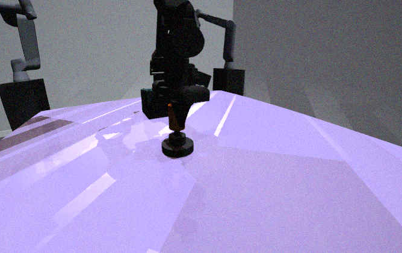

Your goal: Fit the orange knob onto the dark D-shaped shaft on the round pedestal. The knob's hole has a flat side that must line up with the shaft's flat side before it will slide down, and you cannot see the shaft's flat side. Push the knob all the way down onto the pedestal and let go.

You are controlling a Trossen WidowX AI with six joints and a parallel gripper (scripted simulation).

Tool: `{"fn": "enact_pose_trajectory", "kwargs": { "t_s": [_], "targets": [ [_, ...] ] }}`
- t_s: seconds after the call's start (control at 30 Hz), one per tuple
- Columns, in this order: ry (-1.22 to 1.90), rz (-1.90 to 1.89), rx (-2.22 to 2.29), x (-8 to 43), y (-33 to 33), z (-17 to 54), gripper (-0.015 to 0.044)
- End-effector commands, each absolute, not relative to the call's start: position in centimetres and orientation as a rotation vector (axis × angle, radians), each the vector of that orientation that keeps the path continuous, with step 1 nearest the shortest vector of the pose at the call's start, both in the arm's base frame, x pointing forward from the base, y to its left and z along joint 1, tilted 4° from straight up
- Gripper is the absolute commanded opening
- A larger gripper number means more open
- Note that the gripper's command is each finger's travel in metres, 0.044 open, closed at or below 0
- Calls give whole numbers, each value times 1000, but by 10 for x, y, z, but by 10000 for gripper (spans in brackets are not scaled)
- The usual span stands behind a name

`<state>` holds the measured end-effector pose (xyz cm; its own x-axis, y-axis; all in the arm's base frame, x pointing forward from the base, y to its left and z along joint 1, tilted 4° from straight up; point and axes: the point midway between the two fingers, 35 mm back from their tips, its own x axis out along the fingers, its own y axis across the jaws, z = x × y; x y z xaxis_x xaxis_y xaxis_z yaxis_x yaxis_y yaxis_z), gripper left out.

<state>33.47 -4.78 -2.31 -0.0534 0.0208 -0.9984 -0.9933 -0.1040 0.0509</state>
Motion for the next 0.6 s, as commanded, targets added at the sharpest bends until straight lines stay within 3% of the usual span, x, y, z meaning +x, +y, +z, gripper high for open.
{"fn": "enact_pose_trajectory", "kwargs": {
  "t_s": [0.0,0.57],
  "targets": [
    [1137,1383,-1299,339,-49,-20,0],
    [1066,1472,-1386,336,-49,-25,0]
  ]
}}
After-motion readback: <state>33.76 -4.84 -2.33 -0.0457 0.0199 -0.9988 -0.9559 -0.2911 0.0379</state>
